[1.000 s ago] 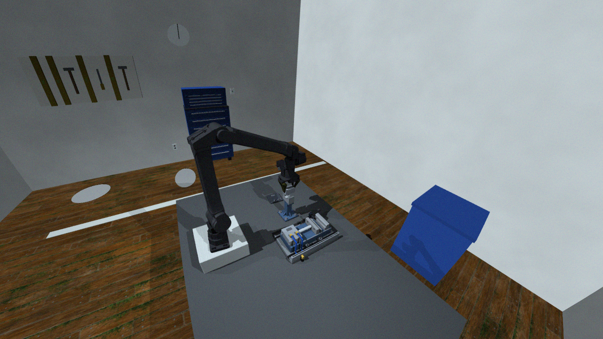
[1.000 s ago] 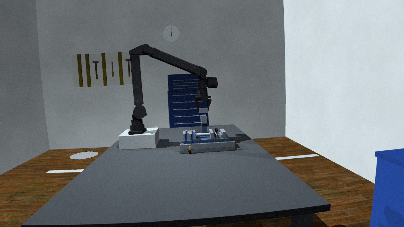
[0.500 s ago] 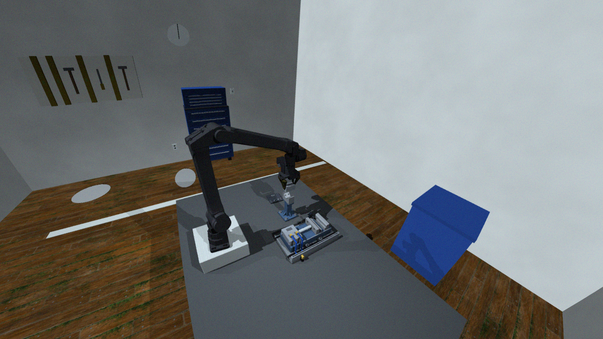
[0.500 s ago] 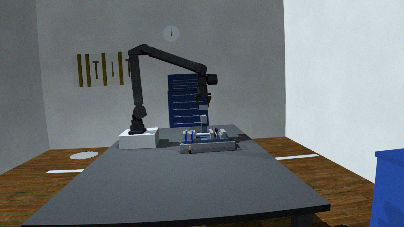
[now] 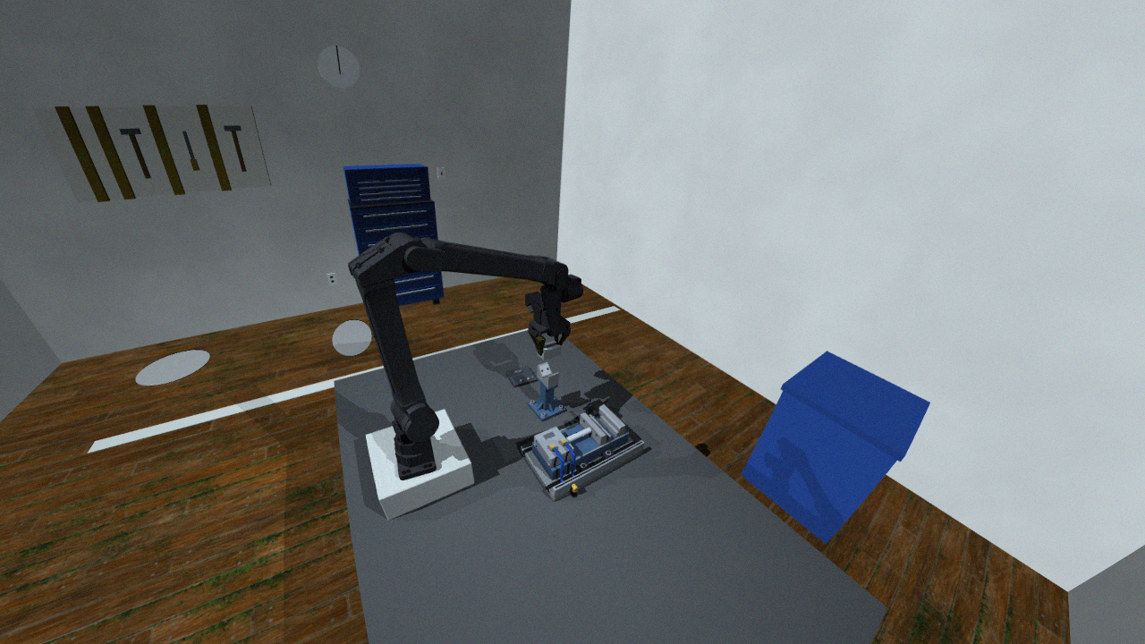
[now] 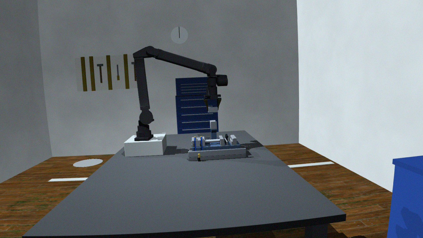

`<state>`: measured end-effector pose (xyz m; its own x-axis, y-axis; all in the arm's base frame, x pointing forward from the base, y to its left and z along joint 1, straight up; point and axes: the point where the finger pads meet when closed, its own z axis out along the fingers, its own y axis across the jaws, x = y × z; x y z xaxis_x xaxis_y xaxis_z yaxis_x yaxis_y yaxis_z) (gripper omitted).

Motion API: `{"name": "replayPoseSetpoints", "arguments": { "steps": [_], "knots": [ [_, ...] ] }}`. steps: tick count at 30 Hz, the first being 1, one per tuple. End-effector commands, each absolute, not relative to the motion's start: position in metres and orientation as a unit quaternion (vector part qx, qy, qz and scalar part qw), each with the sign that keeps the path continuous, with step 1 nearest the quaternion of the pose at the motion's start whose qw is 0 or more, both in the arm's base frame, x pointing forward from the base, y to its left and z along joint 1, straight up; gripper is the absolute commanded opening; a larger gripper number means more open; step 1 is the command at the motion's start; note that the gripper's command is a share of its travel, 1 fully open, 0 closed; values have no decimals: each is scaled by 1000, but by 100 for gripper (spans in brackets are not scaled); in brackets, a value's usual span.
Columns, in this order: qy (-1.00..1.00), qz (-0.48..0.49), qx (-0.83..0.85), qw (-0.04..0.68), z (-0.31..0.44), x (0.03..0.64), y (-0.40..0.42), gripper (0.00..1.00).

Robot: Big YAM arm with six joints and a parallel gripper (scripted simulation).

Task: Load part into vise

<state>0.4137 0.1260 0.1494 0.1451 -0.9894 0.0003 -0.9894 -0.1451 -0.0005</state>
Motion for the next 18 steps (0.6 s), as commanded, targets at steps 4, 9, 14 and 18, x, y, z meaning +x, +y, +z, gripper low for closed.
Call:
{"name": "replayPoseSetpoints", "arguments": {
  "steps": [4, 9, 14, 18],
  "knots": [
    [652, -19, -757, 28, 183, 428, 137, 0],
    [652, -15, -758, 23, 179, 425, 136, 0],
    [652, -16, -758, 24, 179, 426, 136, 0],
    [654, -17, -756, 25, 180, 427, 136, 0]
  ]
}}
